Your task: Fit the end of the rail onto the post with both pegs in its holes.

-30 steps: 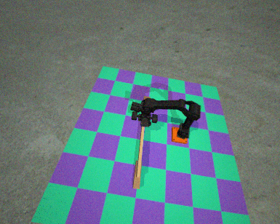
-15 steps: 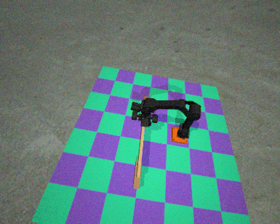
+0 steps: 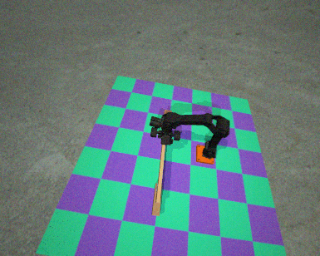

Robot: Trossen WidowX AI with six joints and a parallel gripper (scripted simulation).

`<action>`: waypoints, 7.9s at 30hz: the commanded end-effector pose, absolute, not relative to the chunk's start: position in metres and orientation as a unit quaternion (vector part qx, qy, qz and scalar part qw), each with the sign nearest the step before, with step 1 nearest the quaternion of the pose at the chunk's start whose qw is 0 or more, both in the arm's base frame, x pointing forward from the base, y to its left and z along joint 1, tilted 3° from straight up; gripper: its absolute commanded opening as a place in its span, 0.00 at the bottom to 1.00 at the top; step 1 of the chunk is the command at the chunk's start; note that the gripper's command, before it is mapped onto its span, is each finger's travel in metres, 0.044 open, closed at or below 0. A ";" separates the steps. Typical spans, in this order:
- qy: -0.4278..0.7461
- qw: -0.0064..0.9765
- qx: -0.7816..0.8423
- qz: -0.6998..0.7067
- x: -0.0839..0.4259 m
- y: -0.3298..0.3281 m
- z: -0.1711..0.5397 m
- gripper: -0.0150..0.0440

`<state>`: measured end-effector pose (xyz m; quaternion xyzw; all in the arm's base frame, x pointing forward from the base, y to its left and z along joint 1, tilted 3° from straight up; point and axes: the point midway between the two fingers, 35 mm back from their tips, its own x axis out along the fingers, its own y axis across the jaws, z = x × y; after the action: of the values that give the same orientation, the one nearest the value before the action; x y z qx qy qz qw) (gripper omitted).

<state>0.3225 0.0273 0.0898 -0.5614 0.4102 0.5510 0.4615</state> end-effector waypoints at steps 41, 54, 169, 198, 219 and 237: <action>0.410 0.462 -0.561 0.551 0.323 0.028 0.090 0.25; 0.410 0.462 -0.561 0.551 0.322 0.028 0.092 0.25; 0.410 0.462 -0.562 0.550 0.329 0.005 0.091 0.25; 0.410 0.462 -0.562 0.550 0.331 -0.004 0.091 0.25; 0.410 0.462 -0.562 0.550 0.333 -0.011 0.091 0.25; 0.410 0.462 -0.562 0.550 0.334 -0.016 0.091 0.25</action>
<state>0.3321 -0.0141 0.0897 -0.5602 0.4114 0.5517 0.4610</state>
